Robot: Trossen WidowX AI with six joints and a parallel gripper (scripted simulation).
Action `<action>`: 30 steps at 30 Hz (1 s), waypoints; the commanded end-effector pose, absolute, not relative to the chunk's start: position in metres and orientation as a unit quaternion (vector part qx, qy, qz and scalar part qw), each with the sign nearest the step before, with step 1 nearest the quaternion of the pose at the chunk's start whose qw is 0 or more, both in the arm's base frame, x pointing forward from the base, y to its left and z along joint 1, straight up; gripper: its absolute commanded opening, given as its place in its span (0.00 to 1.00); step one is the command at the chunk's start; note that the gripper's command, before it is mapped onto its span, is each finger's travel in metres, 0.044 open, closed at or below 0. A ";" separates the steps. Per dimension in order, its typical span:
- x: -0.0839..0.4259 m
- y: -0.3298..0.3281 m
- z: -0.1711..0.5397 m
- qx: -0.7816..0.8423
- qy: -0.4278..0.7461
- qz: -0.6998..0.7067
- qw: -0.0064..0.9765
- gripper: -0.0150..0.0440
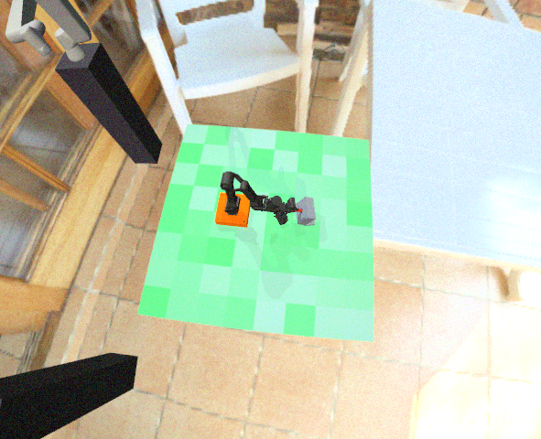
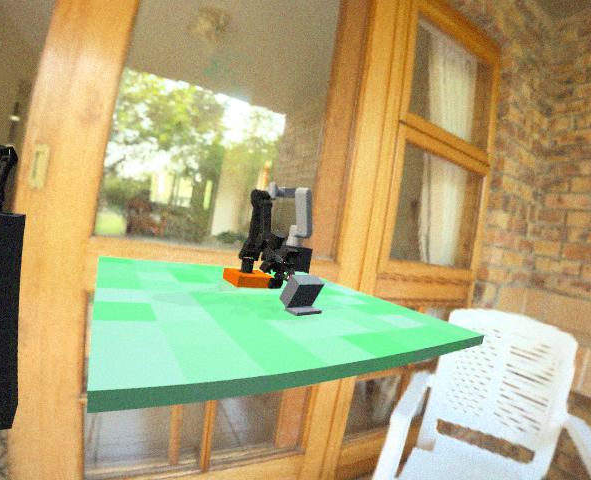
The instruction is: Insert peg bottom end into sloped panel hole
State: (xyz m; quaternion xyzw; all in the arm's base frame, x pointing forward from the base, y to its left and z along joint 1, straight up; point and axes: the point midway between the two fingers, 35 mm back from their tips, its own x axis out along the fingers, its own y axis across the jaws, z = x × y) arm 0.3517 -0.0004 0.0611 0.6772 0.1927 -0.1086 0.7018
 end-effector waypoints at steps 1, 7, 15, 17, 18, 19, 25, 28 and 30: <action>0.355 -0.001 0.061 0.679 0.191 -0.110 0.701 0.25; 0.357 0.000 0.060 0.679 0.190 -0.110 0.701 0.25; 0.360 0.000 0.059 0.679 0.190 -0.110 0.701 0.25; 0.361 0.000 0.059 0.679 0.190 -0.110 0.701 0.25; 0.361 0.000 0.059 0.679 0.190 -0.110 0.701 0.25; 0.359 0.000 0.059 0.677 0.193 -0.109 0.702 0.25; 0.359 0.000 0.059 0.677 0.193 -0.109 0.702 0.25; 0.359 0.000 0.059 0.677 0.193 -0.109 0.702 0.34; 0.359 0.000 0.059 0.677 0.193 -0.109 0.702 0.43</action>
